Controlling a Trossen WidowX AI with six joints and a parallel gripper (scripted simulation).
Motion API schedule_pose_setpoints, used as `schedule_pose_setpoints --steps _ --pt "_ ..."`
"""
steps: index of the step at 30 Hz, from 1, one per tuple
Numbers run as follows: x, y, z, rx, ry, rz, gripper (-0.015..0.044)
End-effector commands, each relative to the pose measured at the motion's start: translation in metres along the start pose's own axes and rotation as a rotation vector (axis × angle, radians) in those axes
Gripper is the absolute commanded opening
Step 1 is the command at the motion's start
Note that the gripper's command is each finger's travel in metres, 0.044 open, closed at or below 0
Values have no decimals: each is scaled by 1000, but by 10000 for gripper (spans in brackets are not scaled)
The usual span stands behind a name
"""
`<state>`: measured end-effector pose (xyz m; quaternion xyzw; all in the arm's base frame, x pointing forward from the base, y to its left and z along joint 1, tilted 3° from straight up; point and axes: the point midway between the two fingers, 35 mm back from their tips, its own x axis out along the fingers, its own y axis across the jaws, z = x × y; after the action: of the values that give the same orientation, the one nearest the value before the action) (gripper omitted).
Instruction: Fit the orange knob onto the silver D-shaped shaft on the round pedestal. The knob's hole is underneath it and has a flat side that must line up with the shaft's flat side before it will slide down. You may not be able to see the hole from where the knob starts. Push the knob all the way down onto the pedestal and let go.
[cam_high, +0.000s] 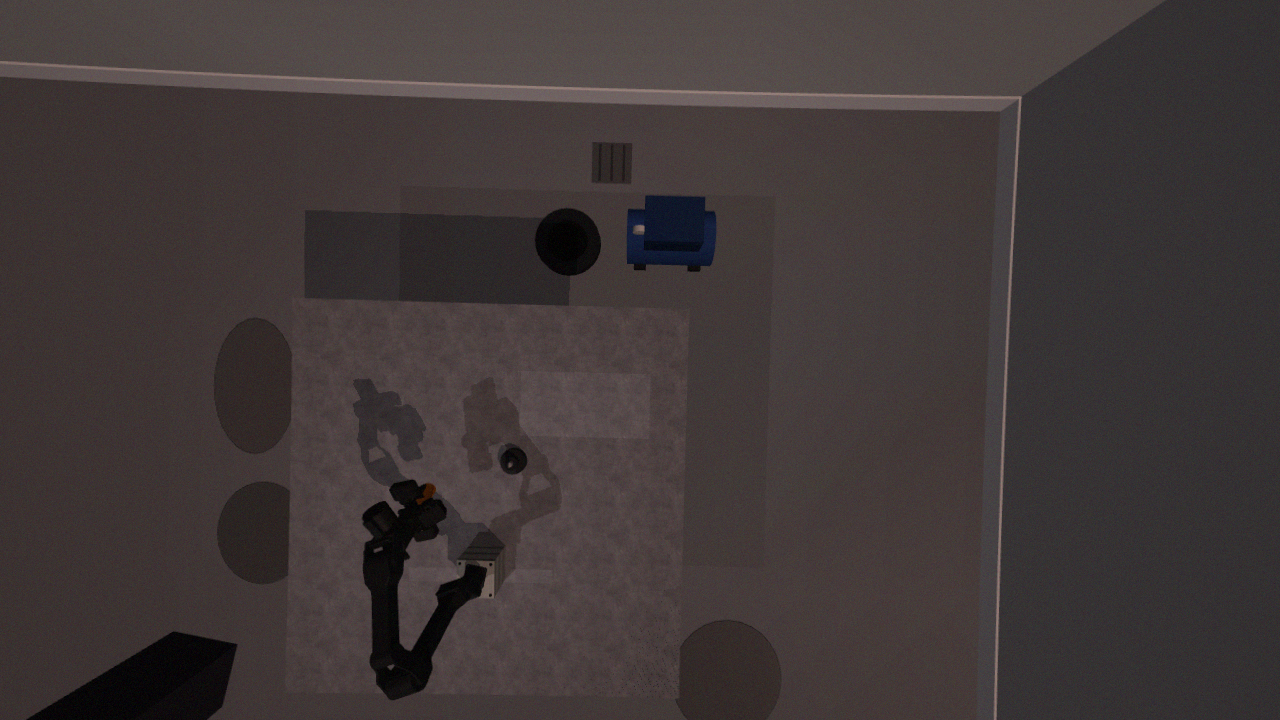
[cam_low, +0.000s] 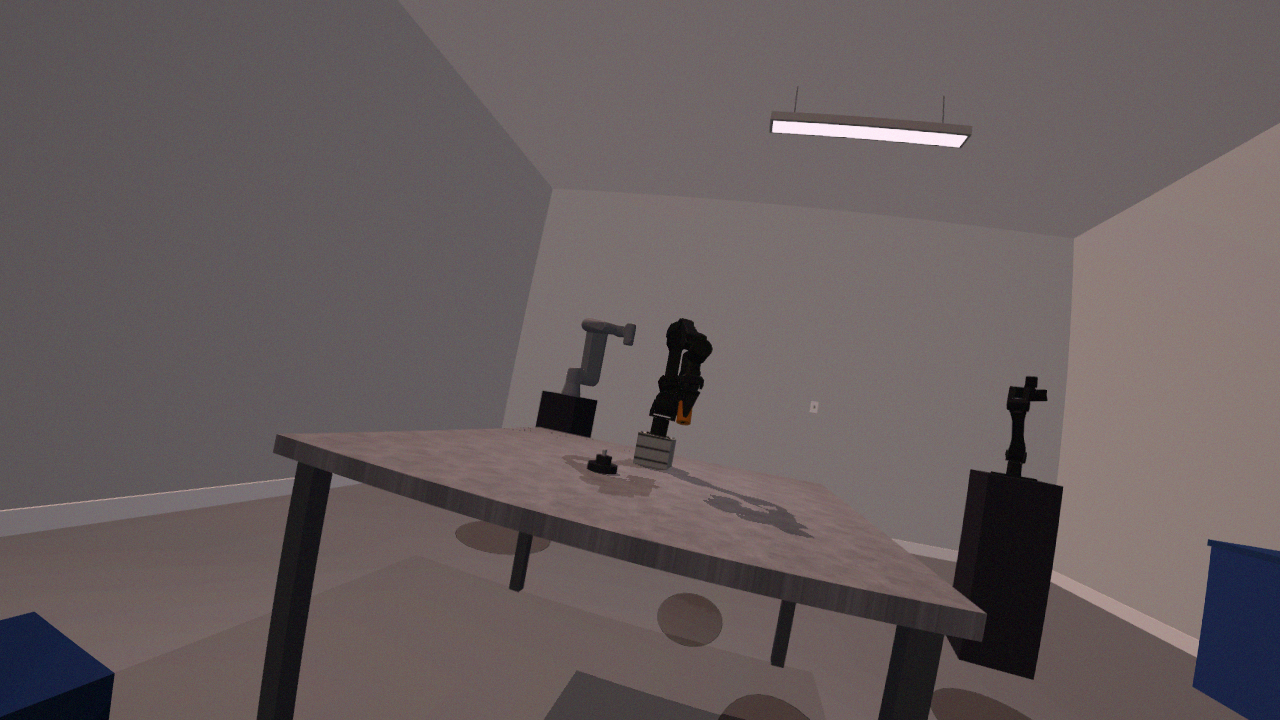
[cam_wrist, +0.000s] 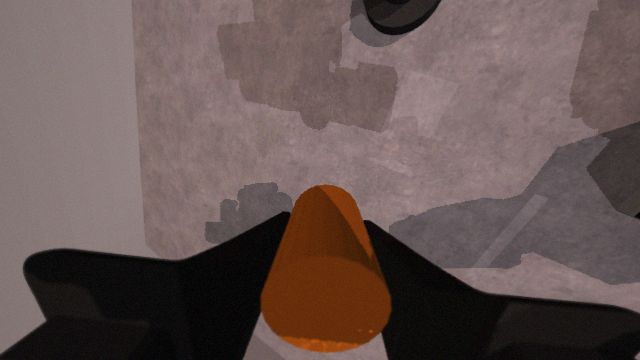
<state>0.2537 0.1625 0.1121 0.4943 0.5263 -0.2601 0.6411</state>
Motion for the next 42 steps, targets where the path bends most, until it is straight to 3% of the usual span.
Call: schedule_pose_setpoints --steps 1,31,42 --pt "-8 -1 1 4 -3 71 0" --pt "-62 -12 8 6 -5 566 0" --pt "-63 -14 9 7 -4 637 0"
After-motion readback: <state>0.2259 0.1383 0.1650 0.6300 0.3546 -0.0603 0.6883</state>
